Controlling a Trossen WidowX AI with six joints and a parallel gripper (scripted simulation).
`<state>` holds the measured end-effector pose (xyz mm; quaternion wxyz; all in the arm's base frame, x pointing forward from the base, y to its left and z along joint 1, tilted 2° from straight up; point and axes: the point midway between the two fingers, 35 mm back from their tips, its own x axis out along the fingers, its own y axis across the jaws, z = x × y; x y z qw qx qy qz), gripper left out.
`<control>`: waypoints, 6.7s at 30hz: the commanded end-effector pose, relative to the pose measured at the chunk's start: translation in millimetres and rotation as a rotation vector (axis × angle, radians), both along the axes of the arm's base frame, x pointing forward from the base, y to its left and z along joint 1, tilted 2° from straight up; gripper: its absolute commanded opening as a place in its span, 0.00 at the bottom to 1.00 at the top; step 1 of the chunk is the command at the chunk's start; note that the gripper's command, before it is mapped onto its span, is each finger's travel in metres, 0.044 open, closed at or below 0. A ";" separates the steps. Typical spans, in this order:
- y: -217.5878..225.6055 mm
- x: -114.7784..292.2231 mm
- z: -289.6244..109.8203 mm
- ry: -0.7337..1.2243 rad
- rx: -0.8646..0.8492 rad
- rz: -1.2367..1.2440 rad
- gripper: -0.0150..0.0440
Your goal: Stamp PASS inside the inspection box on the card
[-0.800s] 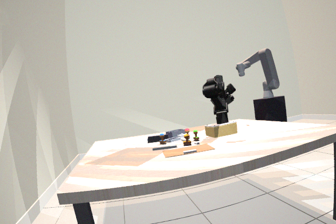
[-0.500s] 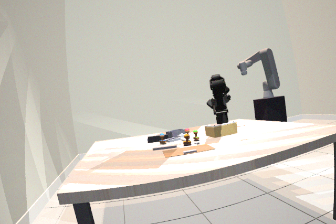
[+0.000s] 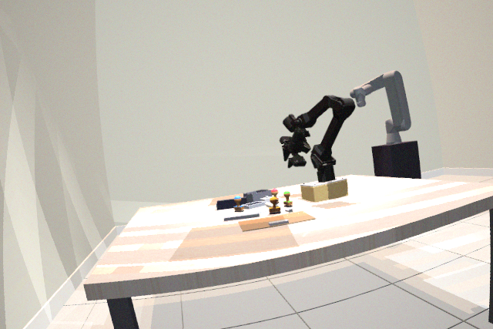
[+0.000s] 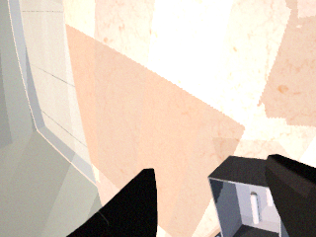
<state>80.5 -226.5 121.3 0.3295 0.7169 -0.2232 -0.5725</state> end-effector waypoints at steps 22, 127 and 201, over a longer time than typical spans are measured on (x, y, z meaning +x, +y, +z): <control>216.0 130.0 -48.4 0.984 -0.183 2.156 0.62; 267.1 122.0 -116.3 1.202 -0.365 2.694 0.25; 271.0 122.2 -81.2 1.208 -0.366 2.692 0.25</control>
